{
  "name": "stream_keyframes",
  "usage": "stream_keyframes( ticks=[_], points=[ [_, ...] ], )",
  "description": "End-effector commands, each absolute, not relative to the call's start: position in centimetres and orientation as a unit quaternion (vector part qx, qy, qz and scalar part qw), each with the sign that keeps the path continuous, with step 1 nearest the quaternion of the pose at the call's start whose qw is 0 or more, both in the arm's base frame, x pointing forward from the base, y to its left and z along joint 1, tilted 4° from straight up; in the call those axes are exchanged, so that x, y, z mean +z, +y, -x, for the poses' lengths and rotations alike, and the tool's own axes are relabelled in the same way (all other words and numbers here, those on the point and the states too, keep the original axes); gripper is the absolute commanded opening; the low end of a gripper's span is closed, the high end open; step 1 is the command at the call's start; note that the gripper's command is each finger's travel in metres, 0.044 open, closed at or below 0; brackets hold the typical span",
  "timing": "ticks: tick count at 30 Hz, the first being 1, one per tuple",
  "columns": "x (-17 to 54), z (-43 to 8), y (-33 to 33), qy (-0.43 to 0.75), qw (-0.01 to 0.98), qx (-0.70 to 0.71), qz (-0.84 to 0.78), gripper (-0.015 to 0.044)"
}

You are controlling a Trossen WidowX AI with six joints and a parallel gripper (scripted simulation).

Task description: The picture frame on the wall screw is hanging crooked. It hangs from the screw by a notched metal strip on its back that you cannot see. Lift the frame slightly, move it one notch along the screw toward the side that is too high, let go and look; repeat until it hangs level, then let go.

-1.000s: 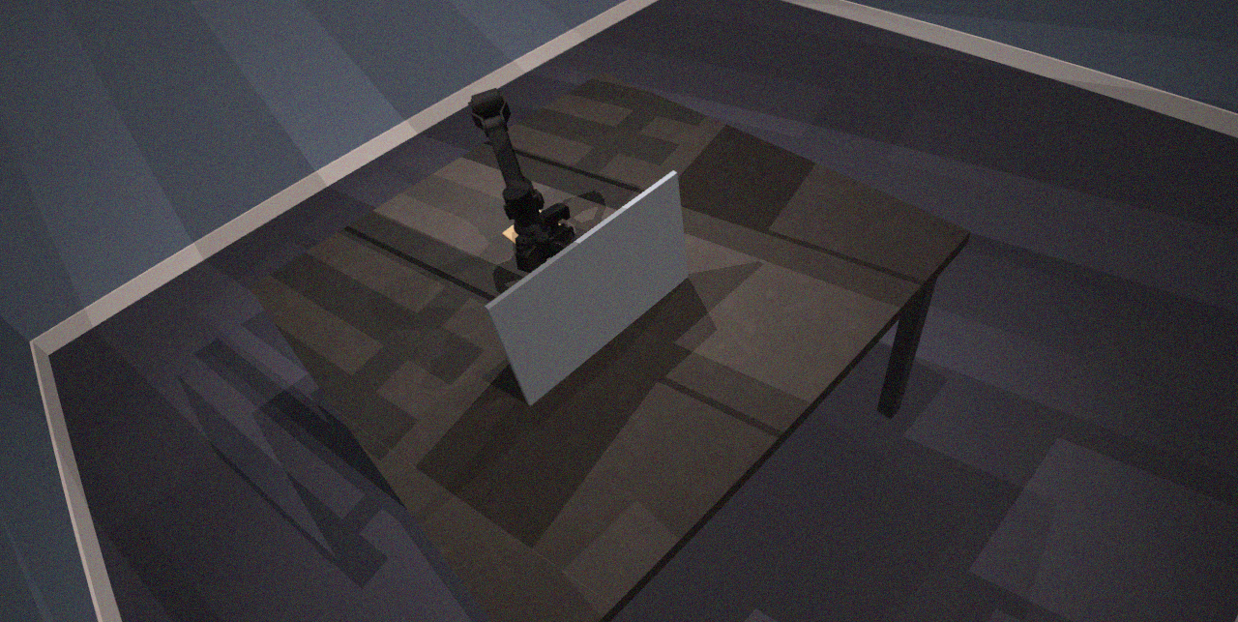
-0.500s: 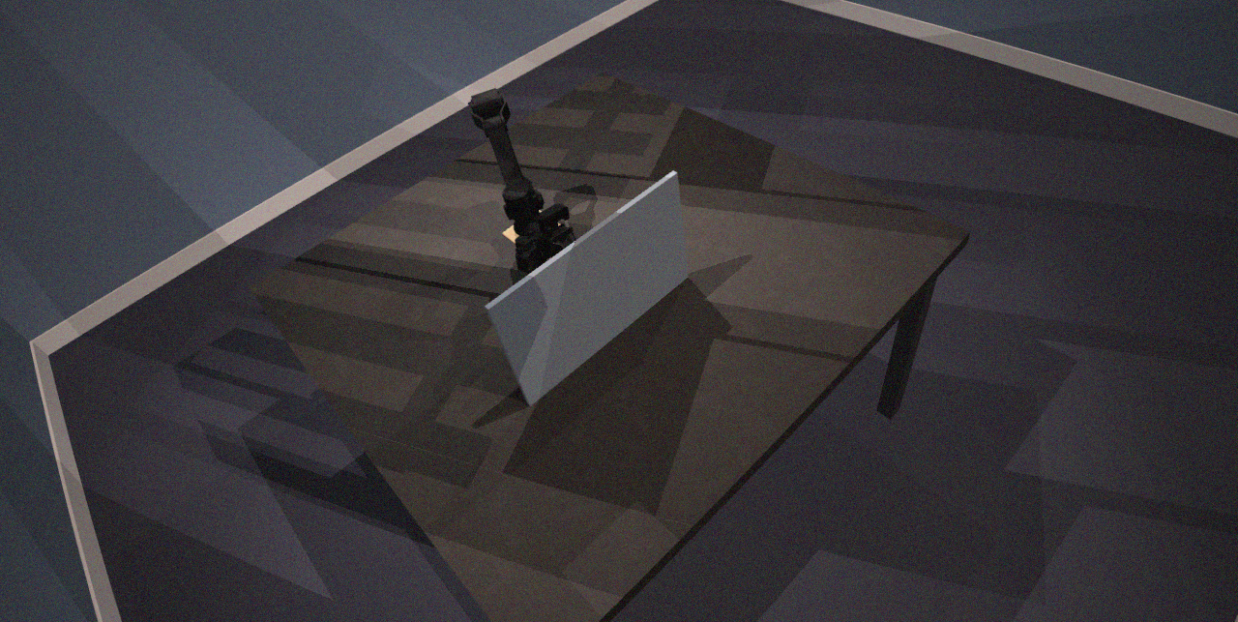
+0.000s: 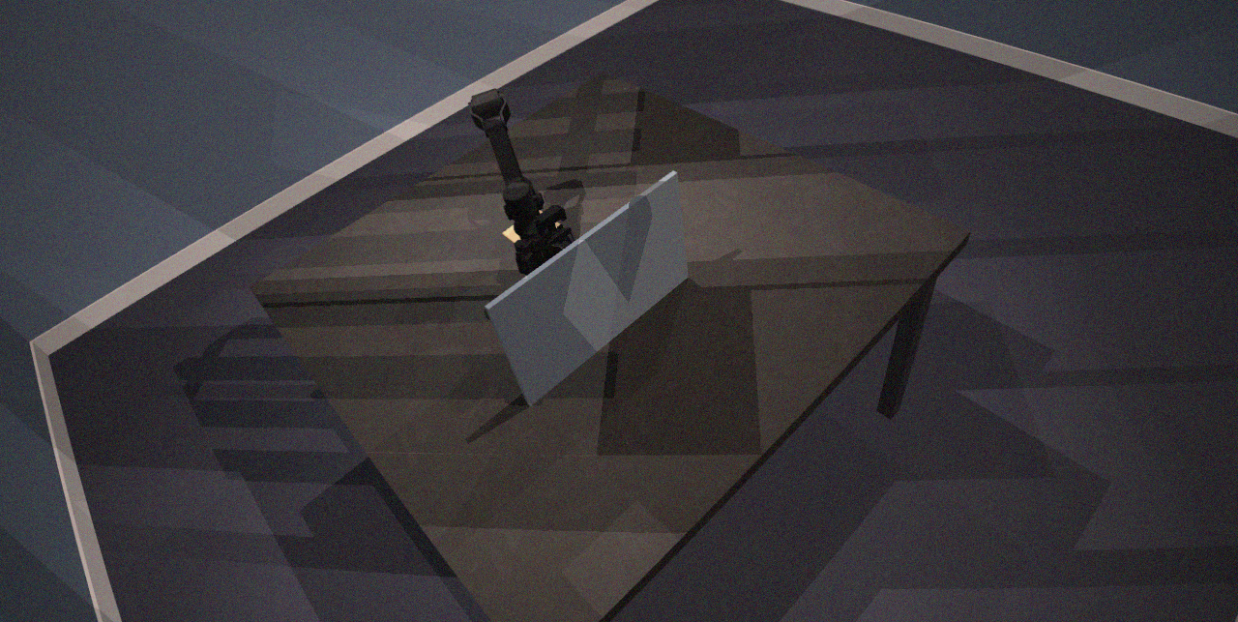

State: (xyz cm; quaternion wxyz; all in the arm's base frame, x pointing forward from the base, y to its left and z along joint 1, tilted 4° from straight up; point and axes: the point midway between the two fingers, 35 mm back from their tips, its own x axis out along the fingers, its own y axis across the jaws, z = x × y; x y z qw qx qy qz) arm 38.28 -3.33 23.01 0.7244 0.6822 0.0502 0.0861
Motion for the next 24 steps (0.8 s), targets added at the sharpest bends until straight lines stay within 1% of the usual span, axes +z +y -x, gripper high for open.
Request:
stream_keyframes(
  ticks=[1,9,14,21,24],
  points=[
    [23.0,-38.3,-3.3,0.05,0.726,0.086,-0.681,0.0052],
    [23.0,-38.3,-3.3,0.05,0.726,0.086,-0.681,0.026],
    [23.1,-37.5,-3.6,0.05,0.729,0.086,-0.677,0.026],
    [22.7,-30.1,-5.3,0.048,0.759,0.088,-0.643,0.026],
    [22.2,-28.6,-5.3,0.048,0.766,0.088,-0.635,0.026]
  ],
)
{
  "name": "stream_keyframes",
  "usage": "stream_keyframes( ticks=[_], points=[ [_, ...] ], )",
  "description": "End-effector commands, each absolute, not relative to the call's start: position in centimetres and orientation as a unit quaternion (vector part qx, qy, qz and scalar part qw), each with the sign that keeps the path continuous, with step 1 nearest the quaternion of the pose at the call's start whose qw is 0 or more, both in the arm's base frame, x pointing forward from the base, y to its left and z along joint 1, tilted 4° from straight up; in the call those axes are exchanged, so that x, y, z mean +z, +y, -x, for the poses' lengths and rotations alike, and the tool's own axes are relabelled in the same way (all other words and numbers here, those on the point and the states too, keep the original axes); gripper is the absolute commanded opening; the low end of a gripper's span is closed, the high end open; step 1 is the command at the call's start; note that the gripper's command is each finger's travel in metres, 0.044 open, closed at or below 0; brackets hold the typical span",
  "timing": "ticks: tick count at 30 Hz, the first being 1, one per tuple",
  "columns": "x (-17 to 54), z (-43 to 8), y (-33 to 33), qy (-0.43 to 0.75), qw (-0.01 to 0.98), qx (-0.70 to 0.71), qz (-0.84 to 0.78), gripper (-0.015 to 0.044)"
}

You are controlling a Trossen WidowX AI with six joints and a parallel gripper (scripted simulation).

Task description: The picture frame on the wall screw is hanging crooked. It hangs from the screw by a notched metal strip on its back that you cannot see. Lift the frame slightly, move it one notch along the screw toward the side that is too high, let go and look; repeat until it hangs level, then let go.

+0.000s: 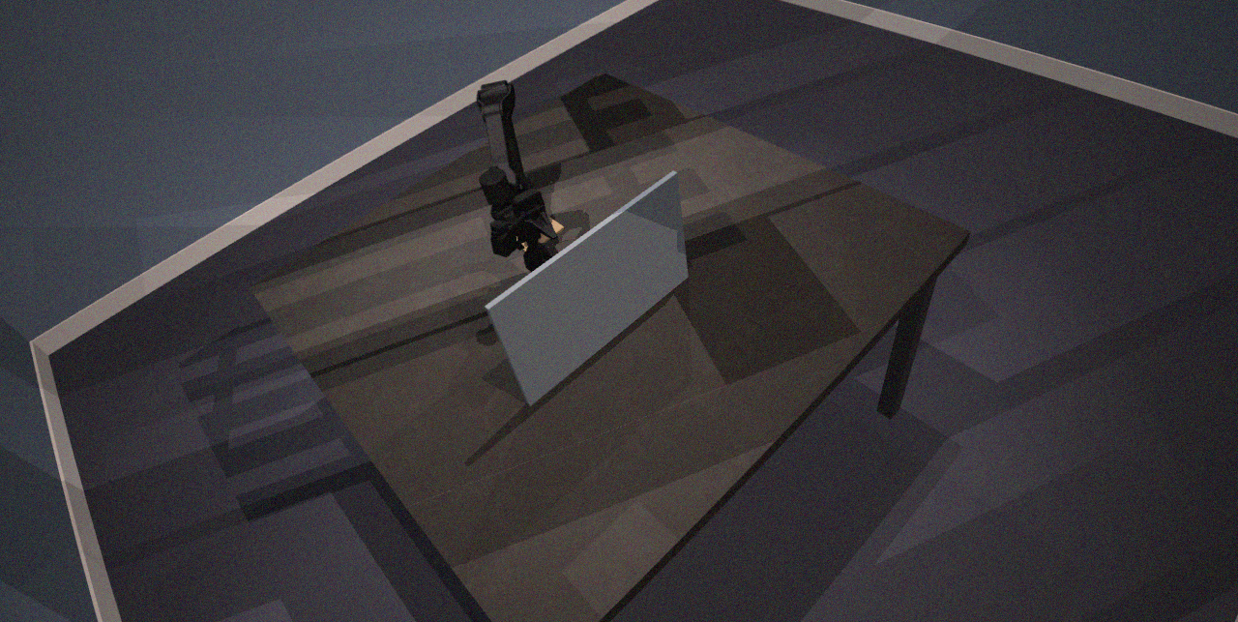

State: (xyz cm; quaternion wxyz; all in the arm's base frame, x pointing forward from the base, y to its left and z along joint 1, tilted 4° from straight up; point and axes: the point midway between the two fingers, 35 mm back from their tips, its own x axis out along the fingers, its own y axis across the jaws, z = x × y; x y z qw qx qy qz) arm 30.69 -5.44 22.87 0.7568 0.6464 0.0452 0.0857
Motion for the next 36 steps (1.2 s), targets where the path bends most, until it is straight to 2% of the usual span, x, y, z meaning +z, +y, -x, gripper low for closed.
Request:
stream_keyframes(
  ticks=[1,5,18,36],
  points=[
    [22.2,-28.6,-5.3,0.048,0.766,0.088,-0.635,0.026],
    [22.8,-28.9,-5.8,0.045,0.764,0.087,-0.638,0.026],
    [25.7,-18.8,-5.7,0.046,0.813,0.088,-0.574,0.026],
    [25.7,-18.7,-5.6,0.046,0.813,0.088,-0.573,0.026]
  ],
)
